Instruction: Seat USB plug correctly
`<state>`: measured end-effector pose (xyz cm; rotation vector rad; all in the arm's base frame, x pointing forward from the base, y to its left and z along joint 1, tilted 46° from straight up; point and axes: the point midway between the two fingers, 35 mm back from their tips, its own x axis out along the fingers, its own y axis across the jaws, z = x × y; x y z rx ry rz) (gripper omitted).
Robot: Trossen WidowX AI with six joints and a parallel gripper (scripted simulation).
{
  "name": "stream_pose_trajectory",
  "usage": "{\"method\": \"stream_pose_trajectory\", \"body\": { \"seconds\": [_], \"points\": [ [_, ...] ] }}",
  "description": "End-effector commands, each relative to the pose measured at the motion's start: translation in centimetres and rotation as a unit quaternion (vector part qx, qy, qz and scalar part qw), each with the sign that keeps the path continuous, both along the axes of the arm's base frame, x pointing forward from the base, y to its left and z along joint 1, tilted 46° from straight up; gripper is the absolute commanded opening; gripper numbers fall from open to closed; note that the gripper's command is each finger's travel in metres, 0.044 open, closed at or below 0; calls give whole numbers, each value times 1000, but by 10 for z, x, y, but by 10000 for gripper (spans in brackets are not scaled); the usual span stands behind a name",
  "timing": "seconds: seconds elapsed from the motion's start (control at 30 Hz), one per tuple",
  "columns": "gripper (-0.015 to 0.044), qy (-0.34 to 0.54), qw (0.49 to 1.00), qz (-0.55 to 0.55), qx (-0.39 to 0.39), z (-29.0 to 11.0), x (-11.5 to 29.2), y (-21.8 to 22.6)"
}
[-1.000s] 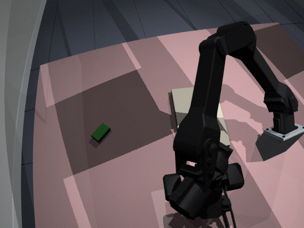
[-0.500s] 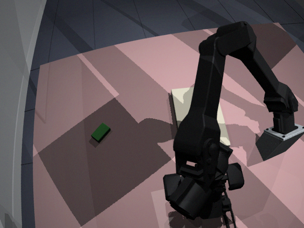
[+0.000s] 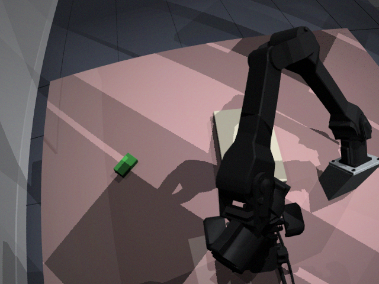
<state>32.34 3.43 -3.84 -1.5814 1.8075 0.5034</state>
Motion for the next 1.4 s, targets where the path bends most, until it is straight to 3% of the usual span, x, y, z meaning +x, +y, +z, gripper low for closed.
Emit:
{"method": "stream_pose_trajectory", "body": {
  "seconds": [0.0, 1.37],
  "points": [
    [0, 0, 1000, 0, 0, 0, 0, 0],
    [0, 0, 1000, 0, 0, 16, 1, 17]
  ]
}}
